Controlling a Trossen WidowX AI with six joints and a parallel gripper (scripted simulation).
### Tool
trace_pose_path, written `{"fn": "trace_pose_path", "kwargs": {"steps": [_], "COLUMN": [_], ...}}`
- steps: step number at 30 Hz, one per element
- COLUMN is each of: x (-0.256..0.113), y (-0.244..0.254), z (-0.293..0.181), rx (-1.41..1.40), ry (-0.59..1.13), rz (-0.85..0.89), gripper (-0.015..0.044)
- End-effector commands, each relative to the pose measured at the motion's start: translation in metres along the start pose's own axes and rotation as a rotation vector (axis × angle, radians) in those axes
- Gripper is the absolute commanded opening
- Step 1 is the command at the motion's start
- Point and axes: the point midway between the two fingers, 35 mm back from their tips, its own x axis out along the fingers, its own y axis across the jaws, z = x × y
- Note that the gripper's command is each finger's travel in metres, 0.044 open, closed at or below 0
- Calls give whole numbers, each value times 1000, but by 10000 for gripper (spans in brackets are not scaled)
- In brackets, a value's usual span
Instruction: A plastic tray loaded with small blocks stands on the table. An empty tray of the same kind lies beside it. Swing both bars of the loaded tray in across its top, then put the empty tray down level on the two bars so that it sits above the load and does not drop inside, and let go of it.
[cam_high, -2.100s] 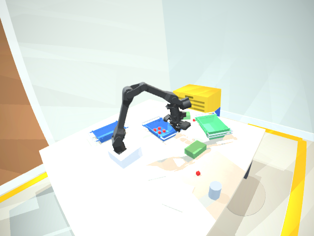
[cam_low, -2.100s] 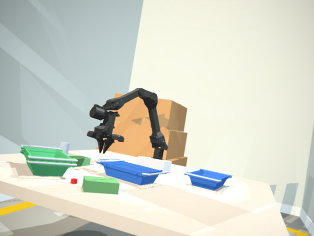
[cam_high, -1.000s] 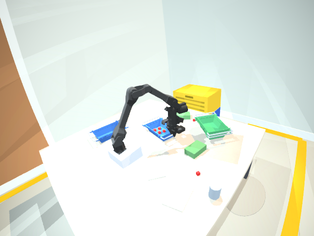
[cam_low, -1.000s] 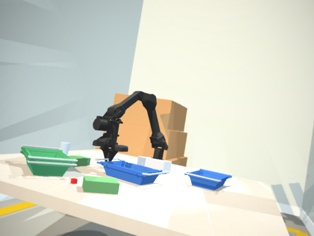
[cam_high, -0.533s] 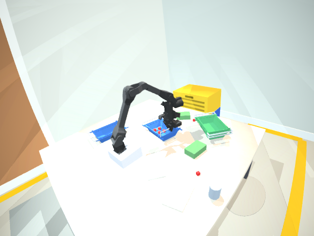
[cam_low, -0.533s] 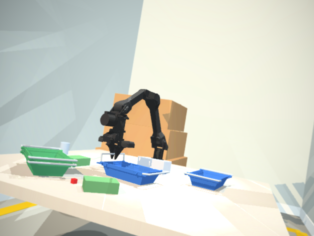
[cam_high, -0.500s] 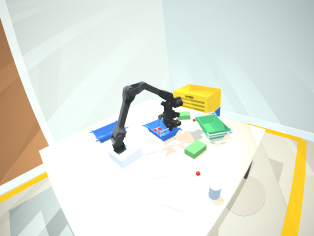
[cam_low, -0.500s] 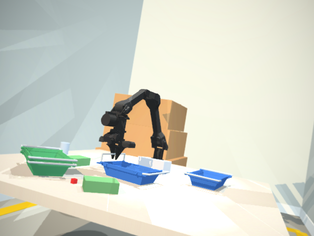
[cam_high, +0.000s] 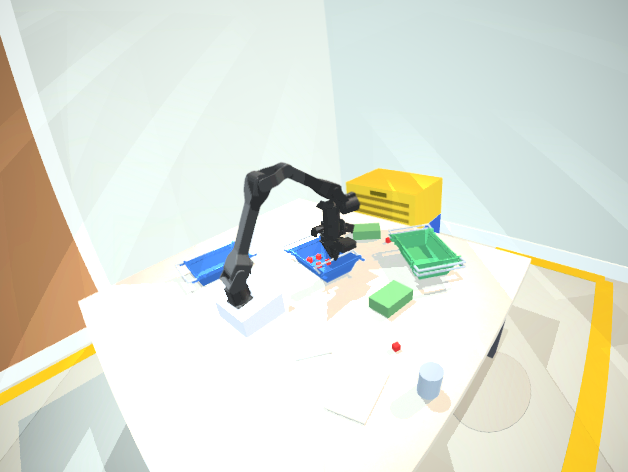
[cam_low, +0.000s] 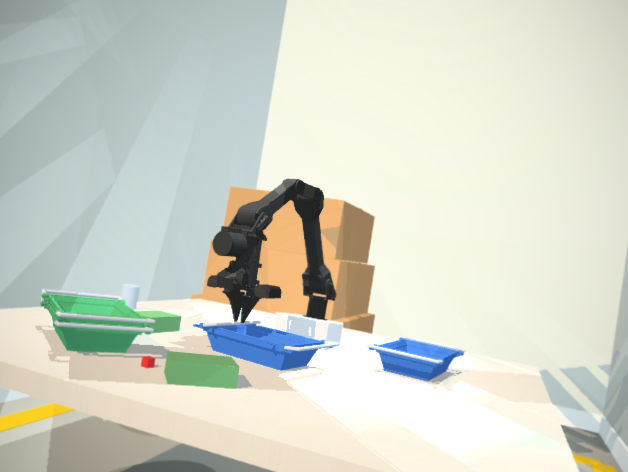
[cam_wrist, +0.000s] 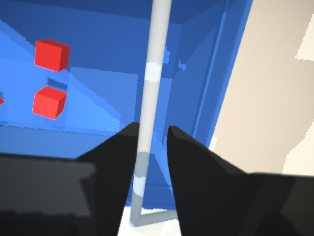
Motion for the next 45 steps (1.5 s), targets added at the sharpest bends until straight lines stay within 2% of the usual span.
{"fn": "trace_pose_path", "kwargs": {"steps": [1,32,36,43,45], "x": [-29,-23,-51,-148,-166], "y": [-5,-4,-3,-3,-3], "z": [5,4,9,2,-3], "rx": [6,7,6,4,4], "ry": [-26,-22,-31,-59,-64], "rz": [-7,-4,-4,-4,-4], "gripper": [80,80,80,80,80]}}
